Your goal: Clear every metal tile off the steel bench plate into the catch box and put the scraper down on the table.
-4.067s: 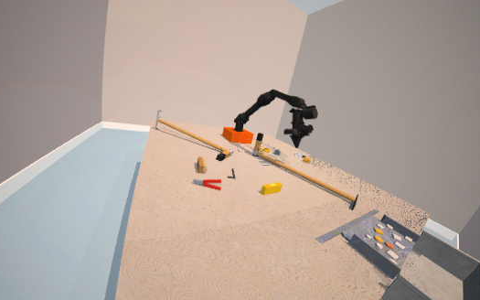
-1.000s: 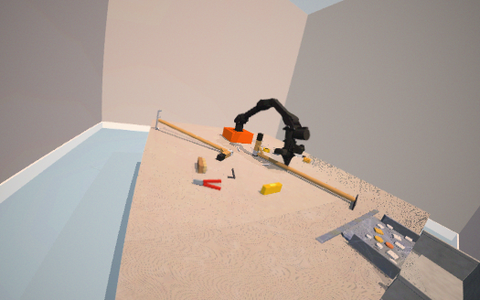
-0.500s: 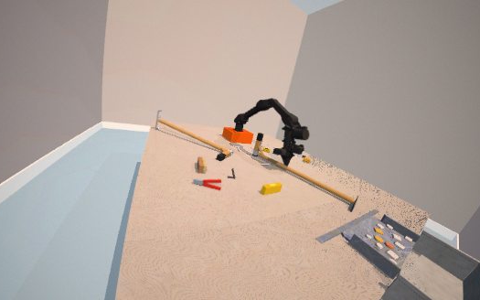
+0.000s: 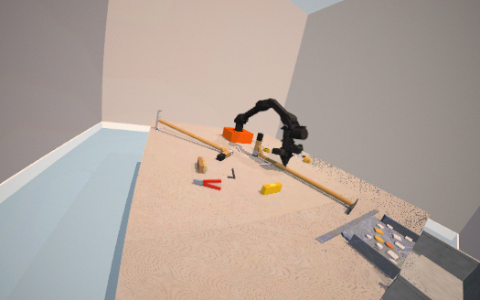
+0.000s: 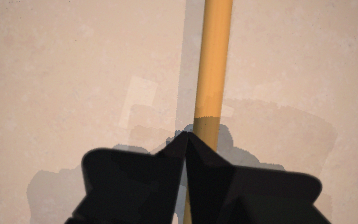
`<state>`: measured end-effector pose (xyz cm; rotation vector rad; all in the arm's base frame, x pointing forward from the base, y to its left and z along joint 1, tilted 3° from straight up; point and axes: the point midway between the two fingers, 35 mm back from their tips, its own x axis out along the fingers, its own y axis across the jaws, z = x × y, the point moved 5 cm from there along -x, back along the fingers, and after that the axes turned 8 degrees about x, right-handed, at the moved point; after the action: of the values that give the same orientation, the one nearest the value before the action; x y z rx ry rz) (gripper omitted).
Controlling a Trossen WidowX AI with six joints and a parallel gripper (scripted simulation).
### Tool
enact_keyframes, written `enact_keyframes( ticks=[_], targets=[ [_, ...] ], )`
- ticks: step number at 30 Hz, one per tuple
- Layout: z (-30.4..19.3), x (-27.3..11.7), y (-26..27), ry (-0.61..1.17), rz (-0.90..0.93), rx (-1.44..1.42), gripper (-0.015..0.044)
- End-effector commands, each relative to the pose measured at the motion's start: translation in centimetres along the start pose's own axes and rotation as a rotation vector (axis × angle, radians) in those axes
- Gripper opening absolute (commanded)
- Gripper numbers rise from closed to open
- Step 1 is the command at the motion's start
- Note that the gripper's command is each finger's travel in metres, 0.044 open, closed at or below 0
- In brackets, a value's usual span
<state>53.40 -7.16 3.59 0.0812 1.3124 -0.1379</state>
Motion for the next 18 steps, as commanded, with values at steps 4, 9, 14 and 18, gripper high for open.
enact_keyframes(
  ticks=[4,9,14,18],
  targets=[
    [-0.1,0.9,-1.1,0.018,-0.005,0.003,0.0],
    [0.0,0.9,-1.6,0.018,-0.005,0.003,0.0],
    [0.5,-0.9,-0.9,-0.009,-0.001,0.0,0.0],
    [0.9,-2.4,-0.9,-0.021,-0.001,0.0,0.0]
  ],
)
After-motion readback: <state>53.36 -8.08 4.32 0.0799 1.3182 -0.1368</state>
